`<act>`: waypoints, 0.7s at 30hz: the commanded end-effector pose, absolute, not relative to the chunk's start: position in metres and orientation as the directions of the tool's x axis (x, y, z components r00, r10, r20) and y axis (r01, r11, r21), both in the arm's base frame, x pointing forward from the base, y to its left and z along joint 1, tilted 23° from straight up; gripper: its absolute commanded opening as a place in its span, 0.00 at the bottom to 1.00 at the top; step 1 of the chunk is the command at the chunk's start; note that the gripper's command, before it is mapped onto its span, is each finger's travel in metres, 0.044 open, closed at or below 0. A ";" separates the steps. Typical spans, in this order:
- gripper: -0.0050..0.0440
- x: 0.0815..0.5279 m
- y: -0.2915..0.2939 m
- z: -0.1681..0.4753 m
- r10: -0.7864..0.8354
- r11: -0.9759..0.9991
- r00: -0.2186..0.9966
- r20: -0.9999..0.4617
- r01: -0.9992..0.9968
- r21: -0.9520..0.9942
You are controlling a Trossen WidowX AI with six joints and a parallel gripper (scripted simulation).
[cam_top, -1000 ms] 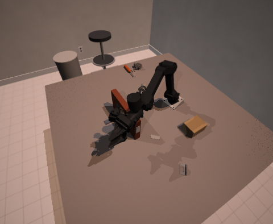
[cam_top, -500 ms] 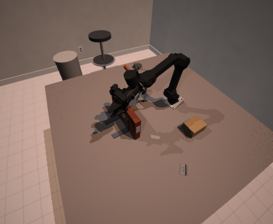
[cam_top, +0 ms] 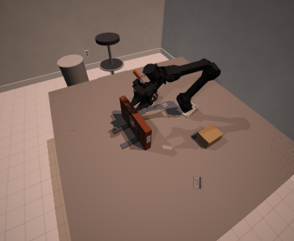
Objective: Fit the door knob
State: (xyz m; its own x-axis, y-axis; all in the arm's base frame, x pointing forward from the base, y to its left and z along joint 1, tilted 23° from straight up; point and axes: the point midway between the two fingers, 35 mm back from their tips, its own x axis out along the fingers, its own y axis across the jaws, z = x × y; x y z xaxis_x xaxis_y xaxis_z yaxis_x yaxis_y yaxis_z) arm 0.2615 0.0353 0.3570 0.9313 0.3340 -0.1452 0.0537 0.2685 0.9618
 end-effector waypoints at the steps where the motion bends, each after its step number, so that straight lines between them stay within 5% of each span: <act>1: 1.00 0.243 0.019 0.333 0.311 0.226 0.926 -0.214 0.147 0.963; 21: 1.00 0.188 -0.003 0.265 0.202 0.019 0.909 -0.366 0.370 0.929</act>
State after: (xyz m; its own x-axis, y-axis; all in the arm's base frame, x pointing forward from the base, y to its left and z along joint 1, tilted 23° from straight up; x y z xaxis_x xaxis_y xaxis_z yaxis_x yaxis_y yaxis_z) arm 0.1920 -0.0021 0.2682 0.9112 0.1975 -0.3615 0.3651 0.0193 0.9308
